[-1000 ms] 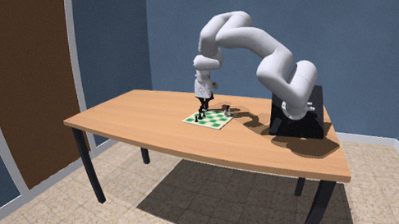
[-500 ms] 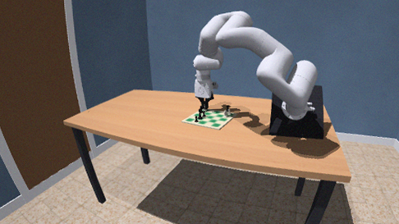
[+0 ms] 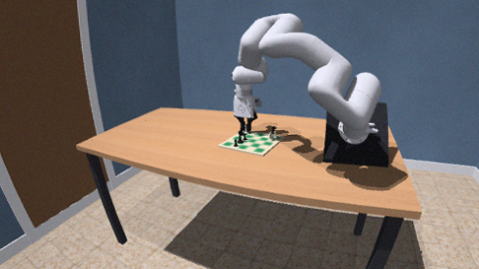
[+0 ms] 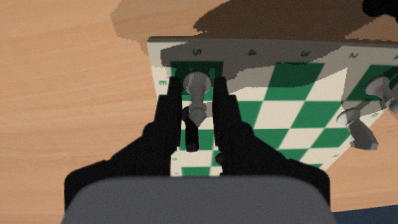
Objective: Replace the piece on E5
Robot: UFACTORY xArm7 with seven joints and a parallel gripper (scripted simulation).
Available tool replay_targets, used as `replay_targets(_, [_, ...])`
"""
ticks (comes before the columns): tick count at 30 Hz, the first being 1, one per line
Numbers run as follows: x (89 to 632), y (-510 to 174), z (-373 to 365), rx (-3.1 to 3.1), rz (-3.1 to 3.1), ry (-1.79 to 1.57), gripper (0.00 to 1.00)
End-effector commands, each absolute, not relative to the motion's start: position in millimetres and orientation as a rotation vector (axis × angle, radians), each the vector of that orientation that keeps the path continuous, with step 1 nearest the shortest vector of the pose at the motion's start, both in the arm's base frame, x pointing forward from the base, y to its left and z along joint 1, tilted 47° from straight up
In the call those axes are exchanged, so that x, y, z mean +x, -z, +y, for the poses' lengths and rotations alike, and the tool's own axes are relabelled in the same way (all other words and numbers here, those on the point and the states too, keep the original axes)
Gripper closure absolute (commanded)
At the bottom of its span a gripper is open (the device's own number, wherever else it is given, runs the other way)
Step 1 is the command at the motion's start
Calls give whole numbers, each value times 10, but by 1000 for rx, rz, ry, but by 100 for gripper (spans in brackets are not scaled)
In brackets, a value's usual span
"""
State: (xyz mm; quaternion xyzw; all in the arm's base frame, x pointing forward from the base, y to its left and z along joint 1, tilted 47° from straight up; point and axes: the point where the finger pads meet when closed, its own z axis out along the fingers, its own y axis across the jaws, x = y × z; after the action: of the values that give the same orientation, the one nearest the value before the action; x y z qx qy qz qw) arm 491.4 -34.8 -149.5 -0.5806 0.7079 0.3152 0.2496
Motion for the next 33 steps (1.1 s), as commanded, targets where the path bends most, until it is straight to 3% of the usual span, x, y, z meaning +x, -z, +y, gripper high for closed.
replay_targets(1, [4927,1486,-376,-1580,1930,-851,70])
replay_targets(2, [4927,1486,-376,-1580,1930,-851,63])
replay_targets(33, [4932,1027,-872,-1580,1930,-851,63])
